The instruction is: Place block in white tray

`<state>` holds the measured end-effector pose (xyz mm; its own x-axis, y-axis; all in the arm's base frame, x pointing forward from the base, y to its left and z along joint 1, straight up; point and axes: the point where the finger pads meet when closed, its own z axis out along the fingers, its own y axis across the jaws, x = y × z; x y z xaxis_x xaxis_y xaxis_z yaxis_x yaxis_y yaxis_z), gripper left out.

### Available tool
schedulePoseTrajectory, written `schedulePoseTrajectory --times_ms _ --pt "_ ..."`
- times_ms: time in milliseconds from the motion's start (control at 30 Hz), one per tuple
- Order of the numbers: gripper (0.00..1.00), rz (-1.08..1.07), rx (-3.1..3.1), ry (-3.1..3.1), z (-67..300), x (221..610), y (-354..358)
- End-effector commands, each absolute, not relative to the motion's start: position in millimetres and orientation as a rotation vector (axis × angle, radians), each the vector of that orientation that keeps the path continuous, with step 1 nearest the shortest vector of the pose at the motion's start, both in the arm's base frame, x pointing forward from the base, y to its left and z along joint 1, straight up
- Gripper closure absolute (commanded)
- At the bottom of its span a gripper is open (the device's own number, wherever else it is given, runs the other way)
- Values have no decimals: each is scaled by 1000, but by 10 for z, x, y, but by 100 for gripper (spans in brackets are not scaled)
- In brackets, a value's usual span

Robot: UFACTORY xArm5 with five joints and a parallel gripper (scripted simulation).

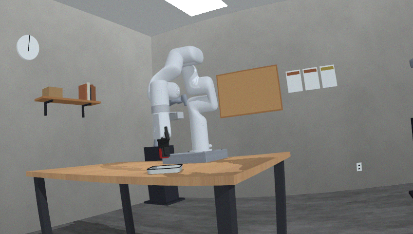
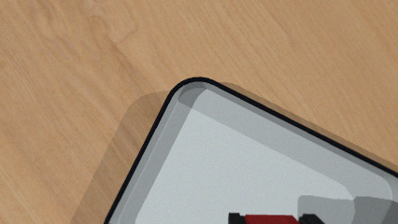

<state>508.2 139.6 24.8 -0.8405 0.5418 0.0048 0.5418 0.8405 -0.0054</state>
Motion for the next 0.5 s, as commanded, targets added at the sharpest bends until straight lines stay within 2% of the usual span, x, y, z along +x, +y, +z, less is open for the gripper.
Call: schedulePoseTrajectory --times_ms 0,467 --pt "100 2 -887 -3012 220 5099 1402" --pt "100 2 -887 -3012 -118 5102 1407"
